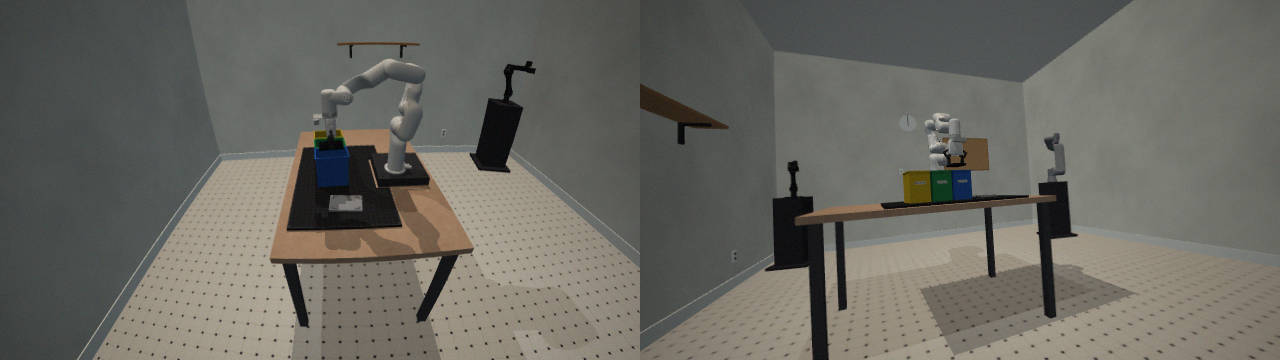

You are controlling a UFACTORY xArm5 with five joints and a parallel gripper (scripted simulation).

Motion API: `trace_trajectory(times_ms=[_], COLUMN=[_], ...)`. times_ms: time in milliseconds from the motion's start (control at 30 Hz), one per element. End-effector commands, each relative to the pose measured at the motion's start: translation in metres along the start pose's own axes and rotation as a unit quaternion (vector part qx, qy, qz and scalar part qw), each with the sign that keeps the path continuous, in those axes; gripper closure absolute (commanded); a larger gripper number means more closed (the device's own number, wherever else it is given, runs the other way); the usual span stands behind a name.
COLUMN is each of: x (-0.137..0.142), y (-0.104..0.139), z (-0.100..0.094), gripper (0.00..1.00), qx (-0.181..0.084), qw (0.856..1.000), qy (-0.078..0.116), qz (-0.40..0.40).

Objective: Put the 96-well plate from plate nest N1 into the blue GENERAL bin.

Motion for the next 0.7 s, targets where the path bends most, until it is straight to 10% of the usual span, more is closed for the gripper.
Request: trace_trajectory(times_ms=[0, 667], x=[-0.0004, -0.0006], y=[-0.0008, -0.0008], z=[0.0071, 0.0089], gripper=[1.00, 1.00], qx=[0.002, 0.002], qw=[1.000, 1.000], qy=[0.000, 0.000], qz=[0.000, 0.000])
Point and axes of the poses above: the point where the finger pads meet when closed, its own z axis out along the fingers, its own x axis across the jaws, y = z × x, the point moved 10 cm from there along -z, back along the fingers, and after that the axes turned 5 degrees about z, right-handed, at the moved point
